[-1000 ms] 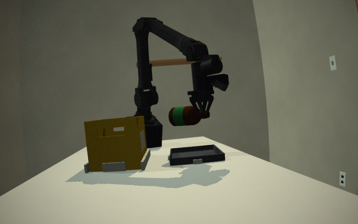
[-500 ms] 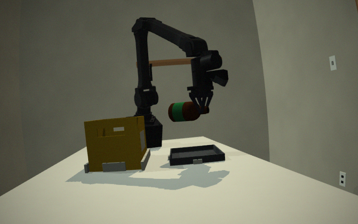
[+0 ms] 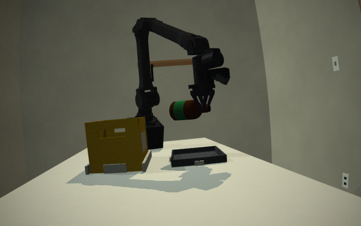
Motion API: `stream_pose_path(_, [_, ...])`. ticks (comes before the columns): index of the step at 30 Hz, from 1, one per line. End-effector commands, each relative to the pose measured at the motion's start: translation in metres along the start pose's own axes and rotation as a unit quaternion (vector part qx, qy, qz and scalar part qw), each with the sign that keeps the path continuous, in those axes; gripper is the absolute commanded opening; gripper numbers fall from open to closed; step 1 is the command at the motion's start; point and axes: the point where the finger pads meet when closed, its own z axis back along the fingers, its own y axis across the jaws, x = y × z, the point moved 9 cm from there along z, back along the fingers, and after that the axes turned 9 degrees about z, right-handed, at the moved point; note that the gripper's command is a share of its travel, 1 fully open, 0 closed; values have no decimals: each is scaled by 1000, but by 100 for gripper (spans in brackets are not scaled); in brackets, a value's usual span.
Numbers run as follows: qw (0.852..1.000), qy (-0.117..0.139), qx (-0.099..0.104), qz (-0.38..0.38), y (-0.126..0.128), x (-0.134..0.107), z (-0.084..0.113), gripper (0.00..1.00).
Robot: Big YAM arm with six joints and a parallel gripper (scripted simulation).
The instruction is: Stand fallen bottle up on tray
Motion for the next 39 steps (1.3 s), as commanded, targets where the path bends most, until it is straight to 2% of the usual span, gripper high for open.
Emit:
stream_pose_path(1, [999,-34,-21,-2,-6,18,38,0])
stream_pose_path(39, [999,-34,-21,-2,-6,18,42,0])
